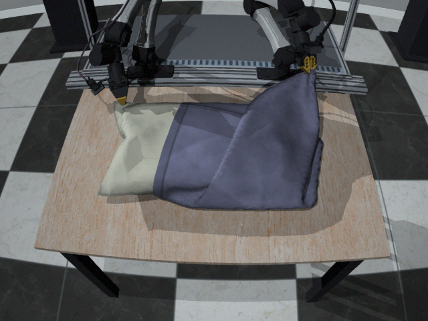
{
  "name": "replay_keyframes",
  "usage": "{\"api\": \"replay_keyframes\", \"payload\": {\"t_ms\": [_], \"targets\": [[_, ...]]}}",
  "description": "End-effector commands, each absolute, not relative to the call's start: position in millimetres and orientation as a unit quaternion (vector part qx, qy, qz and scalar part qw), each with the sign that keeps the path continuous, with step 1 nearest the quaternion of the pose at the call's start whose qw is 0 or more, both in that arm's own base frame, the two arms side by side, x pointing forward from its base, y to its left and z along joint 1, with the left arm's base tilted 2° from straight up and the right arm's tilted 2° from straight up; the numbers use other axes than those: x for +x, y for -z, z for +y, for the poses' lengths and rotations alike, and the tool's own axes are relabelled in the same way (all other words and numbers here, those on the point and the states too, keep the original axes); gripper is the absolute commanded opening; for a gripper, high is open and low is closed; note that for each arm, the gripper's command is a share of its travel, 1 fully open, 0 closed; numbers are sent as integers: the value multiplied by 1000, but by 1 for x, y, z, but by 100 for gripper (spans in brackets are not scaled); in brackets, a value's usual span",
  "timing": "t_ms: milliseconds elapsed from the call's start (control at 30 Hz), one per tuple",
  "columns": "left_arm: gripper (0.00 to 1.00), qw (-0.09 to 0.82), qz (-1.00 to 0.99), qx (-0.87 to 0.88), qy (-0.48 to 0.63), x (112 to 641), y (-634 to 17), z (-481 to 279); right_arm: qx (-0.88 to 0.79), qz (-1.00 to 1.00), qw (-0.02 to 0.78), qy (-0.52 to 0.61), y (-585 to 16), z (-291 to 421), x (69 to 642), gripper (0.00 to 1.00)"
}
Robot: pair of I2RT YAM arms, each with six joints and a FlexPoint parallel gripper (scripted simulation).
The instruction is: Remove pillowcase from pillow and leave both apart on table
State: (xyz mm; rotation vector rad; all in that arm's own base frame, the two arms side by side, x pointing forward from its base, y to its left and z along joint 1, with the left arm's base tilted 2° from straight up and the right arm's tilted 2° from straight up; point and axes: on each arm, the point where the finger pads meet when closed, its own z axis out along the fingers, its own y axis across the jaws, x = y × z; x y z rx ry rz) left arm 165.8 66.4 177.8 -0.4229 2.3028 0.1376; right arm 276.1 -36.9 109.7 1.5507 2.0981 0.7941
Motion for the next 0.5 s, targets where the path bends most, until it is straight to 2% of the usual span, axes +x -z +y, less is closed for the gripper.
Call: {"api": "replay_keyframes", "payload": {"t_ms": [0,467], "targets": [[0,389,906,-159,-55,167,-182,66,541,758,223,-287,-122,-47,283,0],[0,389,906,-159,-55,167,-182,66,542,758,233,-279,-123,-83,285,0]]}}
